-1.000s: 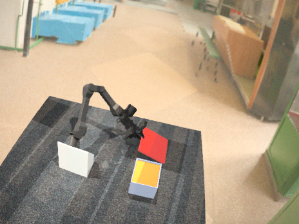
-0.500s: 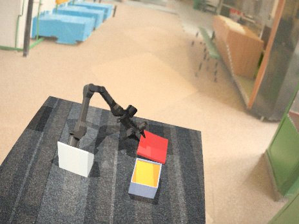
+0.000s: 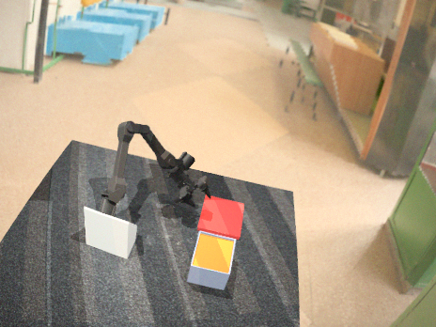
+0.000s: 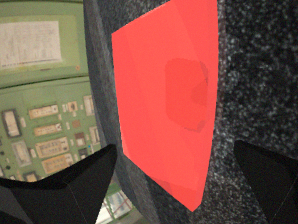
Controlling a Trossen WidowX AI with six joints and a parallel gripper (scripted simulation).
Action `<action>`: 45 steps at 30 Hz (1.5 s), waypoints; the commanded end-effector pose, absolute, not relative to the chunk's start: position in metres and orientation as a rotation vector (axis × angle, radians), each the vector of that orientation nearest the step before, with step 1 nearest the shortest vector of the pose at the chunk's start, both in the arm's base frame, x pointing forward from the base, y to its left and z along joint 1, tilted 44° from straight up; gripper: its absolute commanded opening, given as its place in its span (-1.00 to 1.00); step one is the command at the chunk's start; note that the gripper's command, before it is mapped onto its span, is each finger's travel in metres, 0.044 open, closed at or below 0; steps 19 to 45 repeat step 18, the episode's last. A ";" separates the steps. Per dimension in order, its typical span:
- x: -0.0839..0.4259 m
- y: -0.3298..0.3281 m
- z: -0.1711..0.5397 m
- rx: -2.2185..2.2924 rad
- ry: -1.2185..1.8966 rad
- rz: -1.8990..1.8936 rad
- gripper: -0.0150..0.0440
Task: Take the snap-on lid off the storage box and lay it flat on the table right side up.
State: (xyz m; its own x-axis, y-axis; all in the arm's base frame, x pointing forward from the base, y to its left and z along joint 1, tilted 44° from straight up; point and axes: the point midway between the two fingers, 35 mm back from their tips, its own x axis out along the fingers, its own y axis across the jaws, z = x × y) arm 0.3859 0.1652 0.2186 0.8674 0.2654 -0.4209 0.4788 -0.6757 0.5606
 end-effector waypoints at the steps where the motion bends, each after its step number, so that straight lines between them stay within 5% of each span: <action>1: 0.378 0.166 0.218 2.346 0.527 -0.404 1.00; 45: 0.345 0.174 0.217 2.348 0.529 -0.406 1.00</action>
